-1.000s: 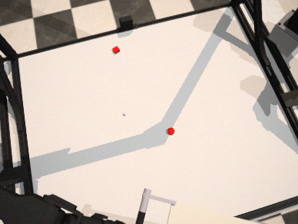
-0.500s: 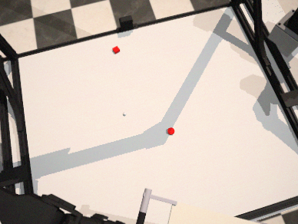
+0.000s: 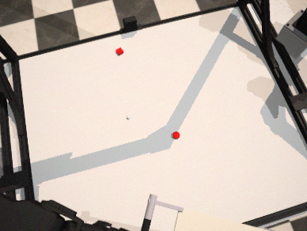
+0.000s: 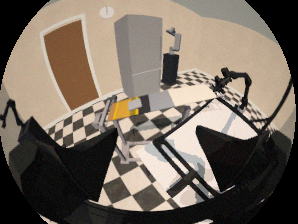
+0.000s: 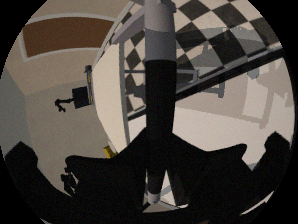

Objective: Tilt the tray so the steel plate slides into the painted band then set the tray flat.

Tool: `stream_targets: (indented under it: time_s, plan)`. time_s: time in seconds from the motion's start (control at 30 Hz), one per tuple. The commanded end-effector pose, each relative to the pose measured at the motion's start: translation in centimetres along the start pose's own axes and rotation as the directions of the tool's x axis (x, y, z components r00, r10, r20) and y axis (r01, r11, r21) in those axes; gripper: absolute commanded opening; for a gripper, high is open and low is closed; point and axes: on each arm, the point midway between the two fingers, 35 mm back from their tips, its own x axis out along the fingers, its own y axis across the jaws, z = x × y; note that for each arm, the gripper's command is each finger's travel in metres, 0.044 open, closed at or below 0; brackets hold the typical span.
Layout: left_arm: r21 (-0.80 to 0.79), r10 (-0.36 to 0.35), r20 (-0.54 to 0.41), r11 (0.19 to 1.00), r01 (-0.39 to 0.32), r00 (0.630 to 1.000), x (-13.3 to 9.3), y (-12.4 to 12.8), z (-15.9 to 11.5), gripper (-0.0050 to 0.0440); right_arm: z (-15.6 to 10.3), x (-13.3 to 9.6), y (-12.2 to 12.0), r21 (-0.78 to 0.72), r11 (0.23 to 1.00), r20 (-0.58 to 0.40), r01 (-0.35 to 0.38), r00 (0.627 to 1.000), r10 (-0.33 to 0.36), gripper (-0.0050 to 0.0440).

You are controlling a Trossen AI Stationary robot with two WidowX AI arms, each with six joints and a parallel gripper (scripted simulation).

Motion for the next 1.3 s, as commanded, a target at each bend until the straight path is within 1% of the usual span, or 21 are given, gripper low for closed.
stream_targets:
  time_s: [0.0, 0.93, 1.27]
  plan:
    - [0.000, -0.001, 0.002, 1.000, 0.001, 1.000, 0.0, 0.0, 0.0, 0.0440, 0.1, -1.8, 2.5, 0.000, 0.997, 0.005, -0.075, 0.997, 0.075, 0.0000]
    - [0.000, -0.001, 0.002, 1.000, 0.001, 1.000, 0.0, 0.0, 0.0, 0.0440, 0.1, -2.9, 4.2, 0.000, 0.992, 0.005, -0.125, 0.992, 0.125, 0.0000]
    - [0.000, -0.001, 0.002, 1.000, 0.001, 1.000, 0.0, 0.0, 0.0, 0.0440, 0.1, -3.0, 4.4, 0.000, 0.989, 0.005, -0.148, 0.989, 0.148, 0.0000]
